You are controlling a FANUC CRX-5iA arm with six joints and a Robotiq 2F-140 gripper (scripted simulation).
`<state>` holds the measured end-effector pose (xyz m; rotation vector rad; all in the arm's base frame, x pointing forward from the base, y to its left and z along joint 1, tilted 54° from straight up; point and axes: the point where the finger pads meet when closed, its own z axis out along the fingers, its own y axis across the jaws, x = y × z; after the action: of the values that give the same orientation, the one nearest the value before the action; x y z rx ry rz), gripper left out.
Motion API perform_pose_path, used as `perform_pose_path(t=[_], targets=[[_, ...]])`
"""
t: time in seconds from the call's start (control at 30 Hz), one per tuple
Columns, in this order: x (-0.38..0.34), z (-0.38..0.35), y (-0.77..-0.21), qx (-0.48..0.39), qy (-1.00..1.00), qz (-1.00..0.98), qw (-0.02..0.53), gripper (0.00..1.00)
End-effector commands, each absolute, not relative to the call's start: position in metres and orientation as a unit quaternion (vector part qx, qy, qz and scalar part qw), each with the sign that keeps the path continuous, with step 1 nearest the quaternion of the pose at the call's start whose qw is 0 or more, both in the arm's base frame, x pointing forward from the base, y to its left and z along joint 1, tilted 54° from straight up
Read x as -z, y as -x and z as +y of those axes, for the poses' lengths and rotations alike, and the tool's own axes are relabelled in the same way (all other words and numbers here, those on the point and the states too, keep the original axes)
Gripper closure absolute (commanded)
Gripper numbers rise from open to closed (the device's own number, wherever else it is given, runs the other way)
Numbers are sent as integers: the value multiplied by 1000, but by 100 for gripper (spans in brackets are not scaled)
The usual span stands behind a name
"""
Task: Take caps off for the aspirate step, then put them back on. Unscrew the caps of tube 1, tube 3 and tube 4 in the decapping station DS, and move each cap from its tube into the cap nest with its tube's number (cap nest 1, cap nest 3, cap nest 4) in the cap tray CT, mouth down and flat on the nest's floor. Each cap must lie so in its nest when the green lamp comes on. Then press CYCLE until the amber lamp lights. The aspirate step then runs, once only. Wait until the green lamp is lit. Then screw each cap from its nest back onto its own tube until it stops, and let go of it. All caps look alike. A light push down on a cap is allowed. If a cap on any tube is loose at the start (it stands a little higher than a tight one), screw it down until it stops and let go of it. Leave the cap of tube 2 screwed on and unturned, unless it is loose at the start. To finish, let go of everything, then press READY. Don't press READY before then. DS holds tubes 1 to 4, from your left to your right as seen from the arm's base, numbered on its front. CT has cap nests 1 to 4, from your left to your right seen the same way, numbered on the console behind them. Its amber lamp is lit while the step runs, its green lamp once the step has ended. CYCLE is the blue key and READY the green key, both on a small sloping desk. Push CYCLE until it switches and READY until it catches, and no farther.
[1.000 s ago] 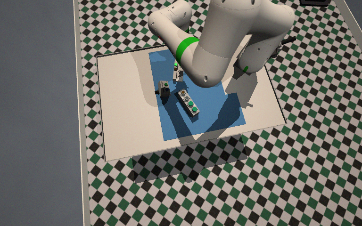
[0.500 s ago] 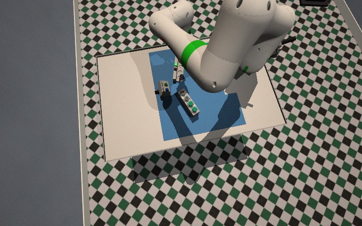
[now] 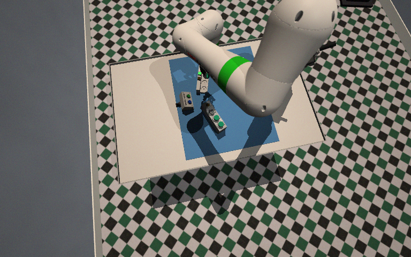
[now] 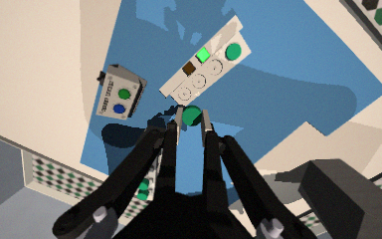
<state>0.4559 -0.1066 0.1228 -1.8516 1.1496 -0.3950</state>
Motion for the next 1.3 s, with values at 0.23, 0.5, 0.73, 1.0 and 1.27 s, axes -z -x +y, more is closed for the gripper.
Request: perform_pose_path(t=[0.23,0.5,0.73,1.0,1.27], targets=[[-151,-66,-449,38,609,650,454,100],[-169,-38,-444,15,575,680,455,100],[-192,-4,-438,15,575,680,455,100],[-215,30,-431,15,575,680,455,100],[-238,65,-425,15,575,680,455,100]])
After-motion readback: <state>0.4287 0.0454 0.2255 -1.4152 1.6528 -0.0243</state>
